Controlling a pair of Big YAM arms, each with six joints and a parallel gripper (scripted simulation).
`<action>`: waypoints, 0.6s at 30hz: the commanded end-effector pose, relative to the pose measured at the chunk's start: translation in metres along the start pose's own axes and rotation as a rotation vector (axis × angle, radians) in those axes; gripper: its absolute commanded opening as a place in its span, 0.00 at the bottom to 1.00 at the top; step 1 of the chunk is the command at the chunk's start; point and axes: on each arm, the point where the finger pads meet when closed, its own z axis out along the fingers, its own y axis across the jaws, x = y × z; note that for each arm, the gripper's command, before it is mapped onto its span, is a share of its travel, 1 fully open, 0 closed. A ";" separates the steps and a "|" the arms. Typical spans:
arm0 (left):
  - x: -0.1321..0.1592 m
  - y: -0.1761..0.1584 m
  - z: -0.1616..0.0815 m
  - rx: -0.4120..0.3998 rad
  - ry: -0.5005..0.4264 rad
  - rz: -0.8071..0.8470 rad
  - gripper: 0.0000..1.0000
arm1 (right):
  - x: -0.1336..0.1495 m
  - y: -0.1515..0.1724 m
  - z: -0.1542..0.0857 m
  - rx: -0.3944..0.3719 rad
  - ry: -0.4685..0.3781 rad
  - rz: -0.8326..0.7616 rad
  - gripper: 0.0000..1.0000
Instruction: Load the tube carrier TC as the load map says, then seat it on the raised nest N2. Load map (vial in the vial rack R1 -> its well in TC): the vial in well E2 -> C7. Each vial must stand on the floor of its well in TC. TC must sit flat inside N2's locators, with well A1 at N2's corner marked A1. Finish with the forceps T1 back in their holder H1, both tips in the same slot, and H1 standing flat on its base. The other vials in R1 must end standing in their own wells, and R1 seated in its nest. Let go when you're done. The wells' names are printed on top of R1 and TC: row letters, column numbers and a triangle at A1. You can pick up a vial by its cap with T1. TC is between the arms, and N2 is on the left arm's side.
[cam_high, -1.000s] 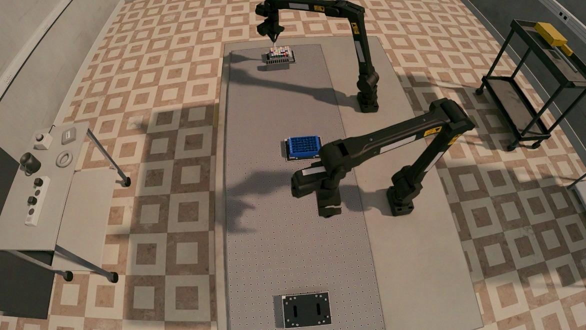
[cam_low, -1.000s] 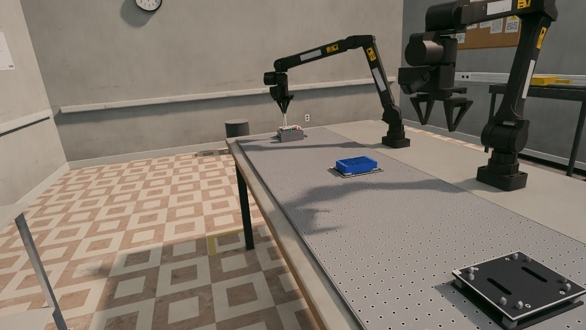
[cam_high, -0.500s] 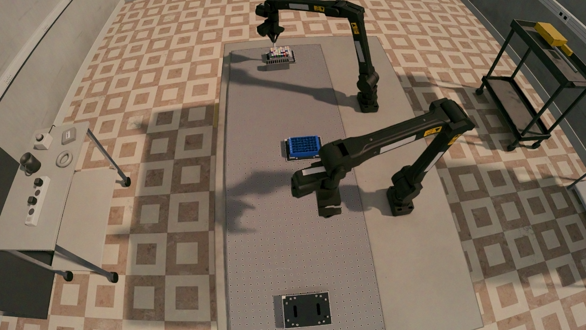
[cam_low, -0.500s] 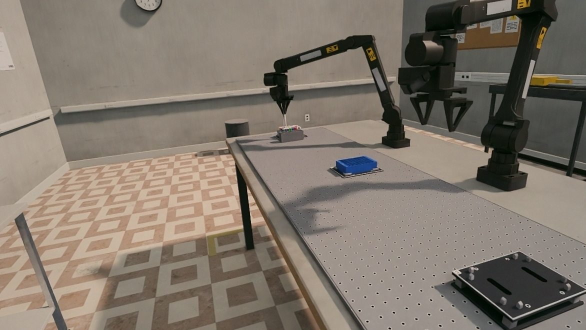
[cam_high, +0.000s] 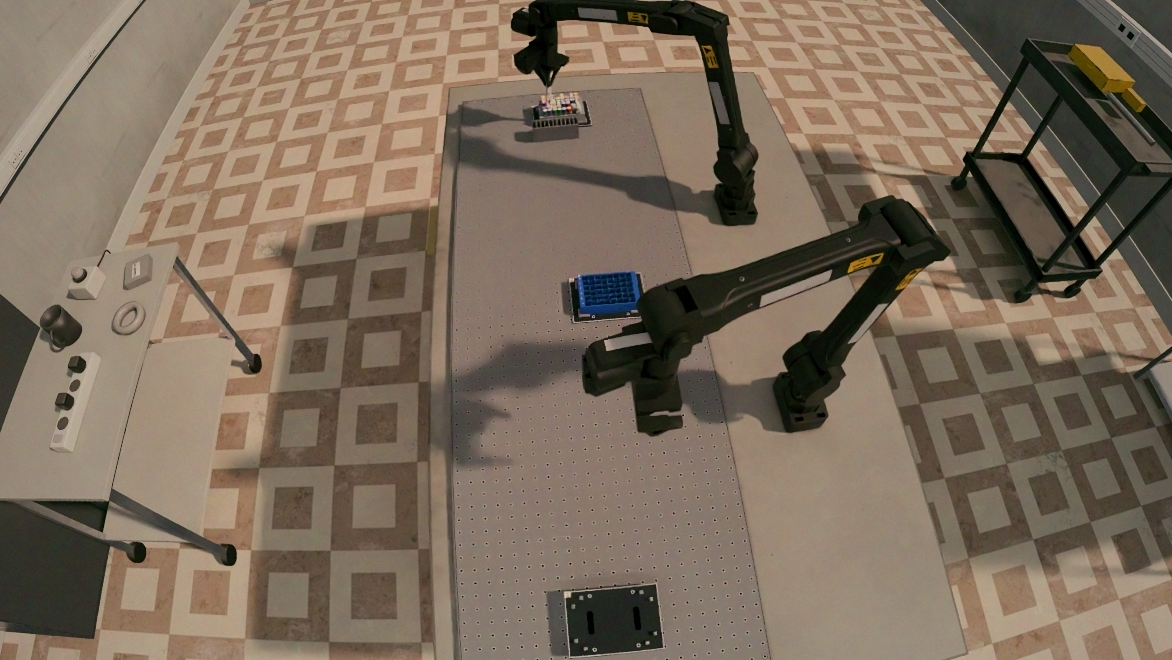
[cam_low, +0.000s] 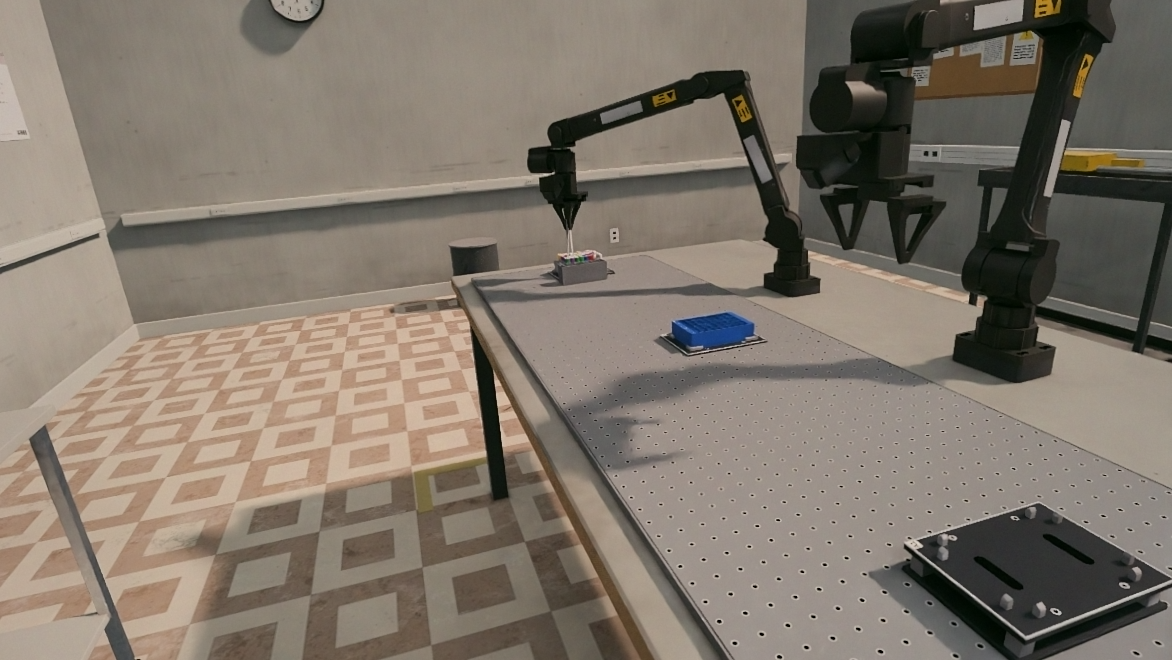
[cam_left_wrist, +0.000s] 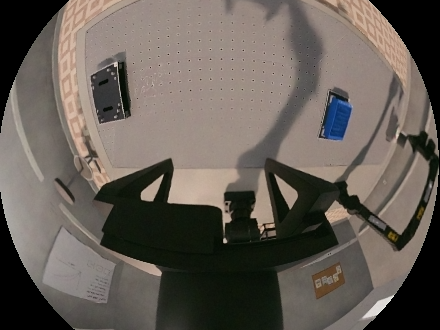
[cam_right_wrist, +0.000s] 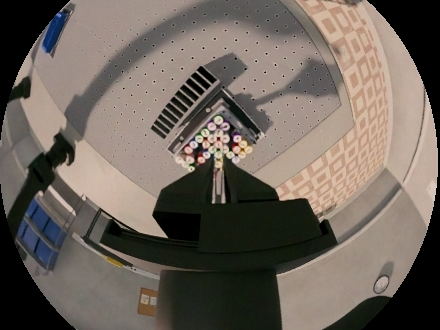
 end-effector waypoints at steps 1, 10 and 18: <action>-0.008 0.003 -0.014 -0.010 -0.034 -0.006 1.00 | 0.004 -0.005 0.001 0.011 0.002 -0.002 0.11; -0.008 0.003 -0.014 -0.010 -0.034 -0.006 1.00 | 0.004 -0.003 0.004 0.005 0.002 -0.002 0.11; -0.008 0.003 -0.014 -0.010 -0.034 -0.006 1.00 | 0.004 -0.007 0.000 0.018 0.002 -0.002 0.11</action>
